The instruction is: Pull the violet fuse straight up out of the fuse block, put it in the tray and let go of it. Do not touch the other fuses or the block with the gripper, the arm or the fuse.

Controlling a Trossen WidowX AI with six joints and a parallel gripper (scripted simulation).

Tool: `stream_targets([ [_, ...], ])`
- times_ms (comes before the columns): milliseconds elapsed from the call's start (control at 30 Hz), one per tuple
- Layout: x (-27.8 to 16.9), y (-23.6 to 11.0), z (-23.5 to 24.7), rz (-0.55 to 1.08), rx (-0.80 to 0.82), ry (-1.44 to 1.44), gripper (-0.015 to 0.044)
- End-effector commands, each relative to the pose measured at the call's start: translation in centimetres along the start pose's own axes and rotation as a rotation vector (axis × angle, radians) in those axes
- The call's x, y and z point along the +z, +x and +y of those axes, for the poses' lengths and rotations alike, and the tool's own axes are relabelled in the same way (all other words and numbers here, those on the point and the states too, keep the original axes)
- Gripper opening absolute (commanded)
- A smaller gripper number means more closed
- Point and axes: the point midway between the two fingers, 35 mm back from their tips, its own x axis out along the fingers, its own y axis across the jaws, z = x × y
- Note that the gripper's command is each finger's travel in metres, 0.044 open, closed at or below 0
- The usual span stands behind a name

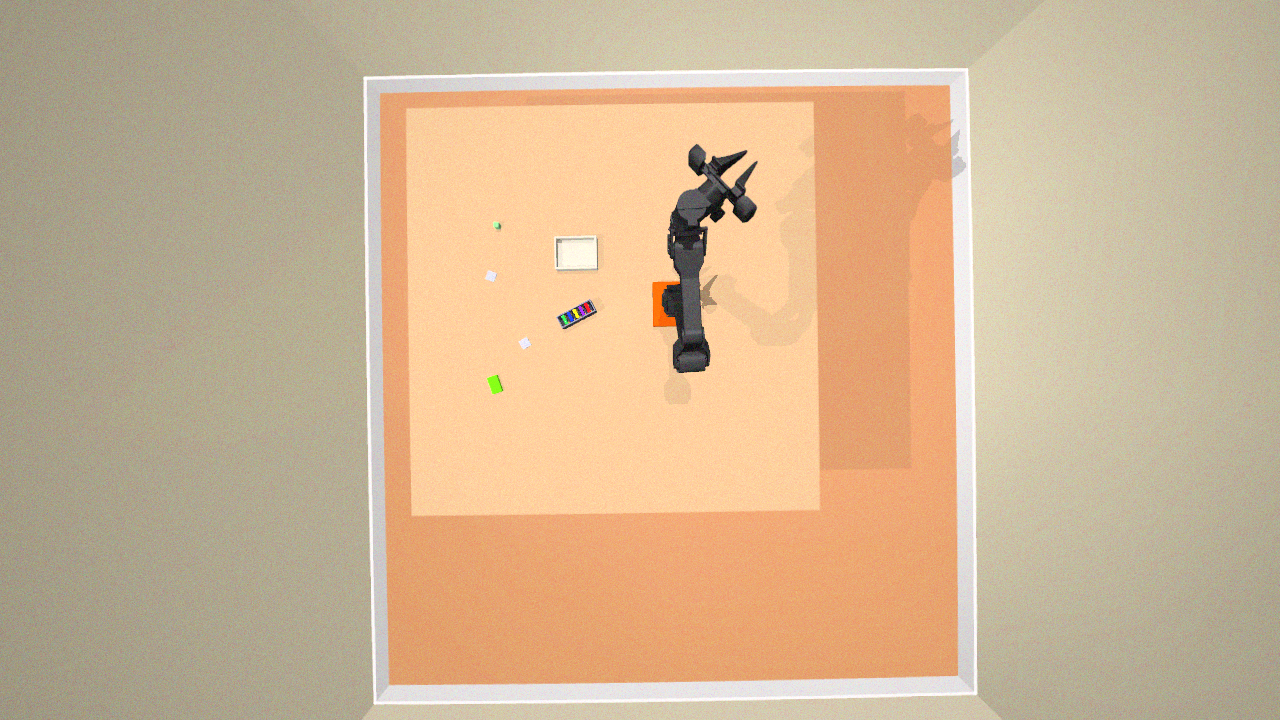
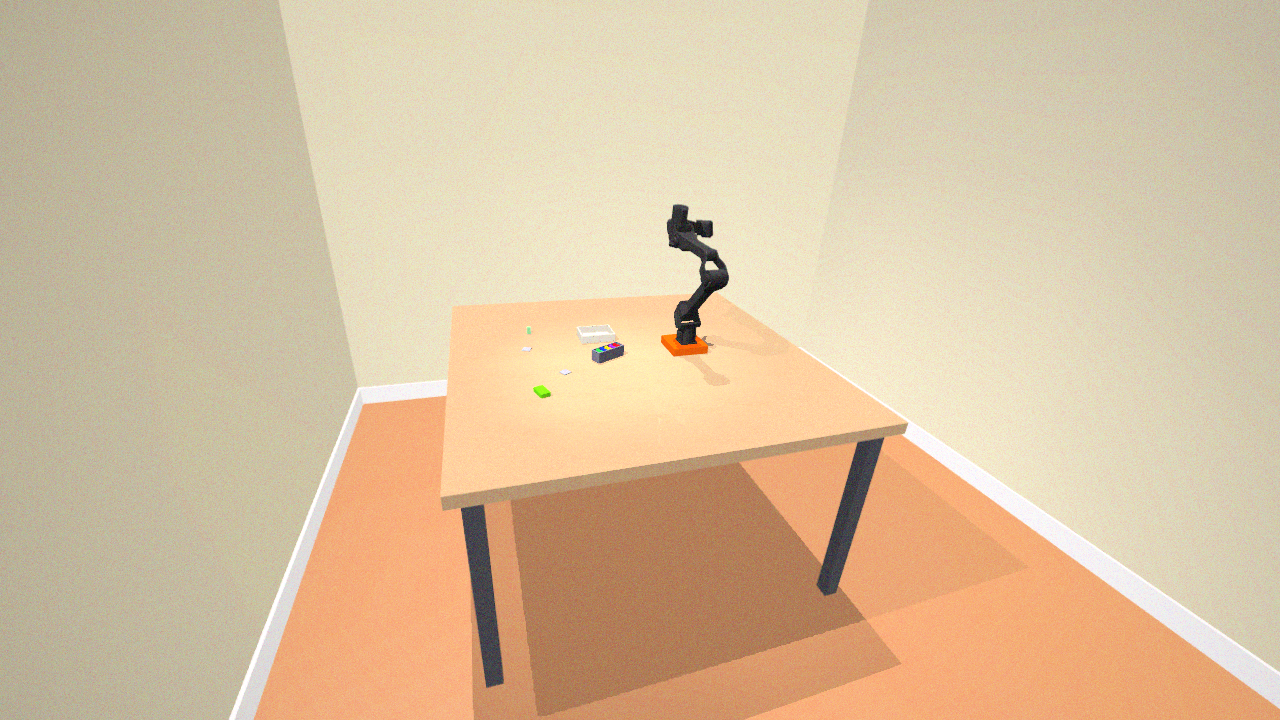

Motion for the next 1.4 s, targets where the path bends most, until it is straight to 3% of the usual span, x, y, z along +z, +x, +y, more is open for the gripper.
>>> stream_targets([
  [0, 0.1, 0.0, -0.3, -0.003, -0.01, -0.011, 0.0114],
  [67, 0.6, -0.3, -2.4, -0.021, -0.092, -0.103, 0.0074],
  [300, 4.0, -4.7, -13.1, -0.029, -0.541, -0.591, 0.0074],
  [500, 7.7, -11.7, -19.8, 0.081, -0.927, -1.006, 0.0074],
  [700, 11.7, -20.7, -23.6, 0.3, -1.304, -1.398, 0.0074],
  [1033, 18.4, -36.5, -22.2, 0.913, -1.889, -1.956, 0.0074],
  [1233, 22.3, -44.7, -16.8, 1.462, -2.196, -2.202, 0.0074],
  [1367, 24.7, -48.3, -11.5, 1.9, -2.365, -2.294, 0.0074],
])
